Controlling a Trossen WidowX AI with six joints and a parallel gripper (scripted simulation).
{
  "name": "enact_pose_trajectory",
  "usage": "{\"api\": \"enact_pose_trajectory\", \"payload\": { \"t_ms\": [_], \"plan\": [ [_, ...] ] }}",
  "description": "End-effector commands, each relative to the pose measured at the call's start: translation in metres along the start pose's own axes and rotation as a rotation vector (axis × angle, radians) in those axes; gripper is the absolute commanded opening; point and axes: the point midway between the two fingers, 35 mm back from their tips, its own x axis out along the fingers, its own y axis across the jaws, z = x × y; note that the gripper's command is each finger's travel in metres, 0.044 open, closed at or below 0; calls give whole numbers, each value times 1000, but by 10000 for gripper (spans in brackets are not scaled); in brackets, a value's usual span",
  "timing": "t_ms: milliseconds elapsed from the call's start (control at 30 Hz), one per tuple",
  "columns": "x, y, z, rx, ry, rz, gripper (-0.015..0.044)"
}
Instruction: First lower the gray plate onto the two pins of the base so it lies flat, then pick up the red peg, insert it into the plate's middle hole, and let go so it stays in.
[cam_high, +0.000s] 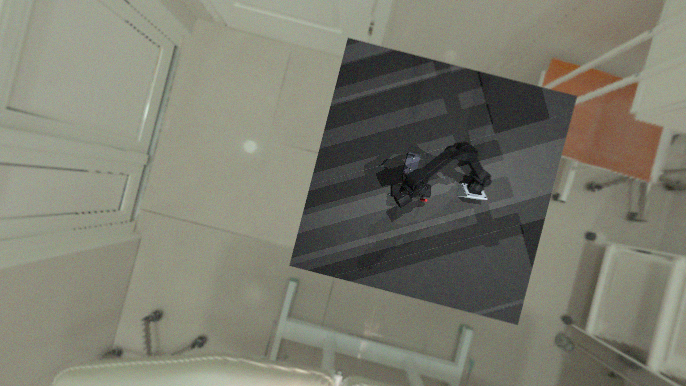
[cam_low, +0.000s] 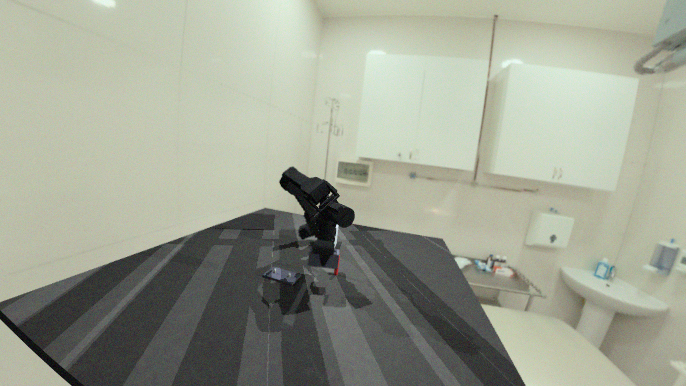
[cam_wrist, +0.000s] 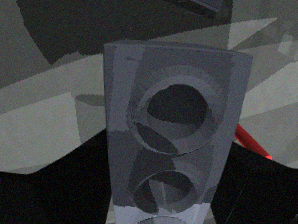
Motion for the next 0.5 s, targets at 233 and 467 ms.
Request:
{"api": "enact_pose_trajectory", "payload": {
  "t_ms": [233, 467],
  "plan": [
    [-35, -6, 0, 11, 0, -1, 0],
    [-37, -7, 4, 17, 0, -1, 0]
  ]
}}
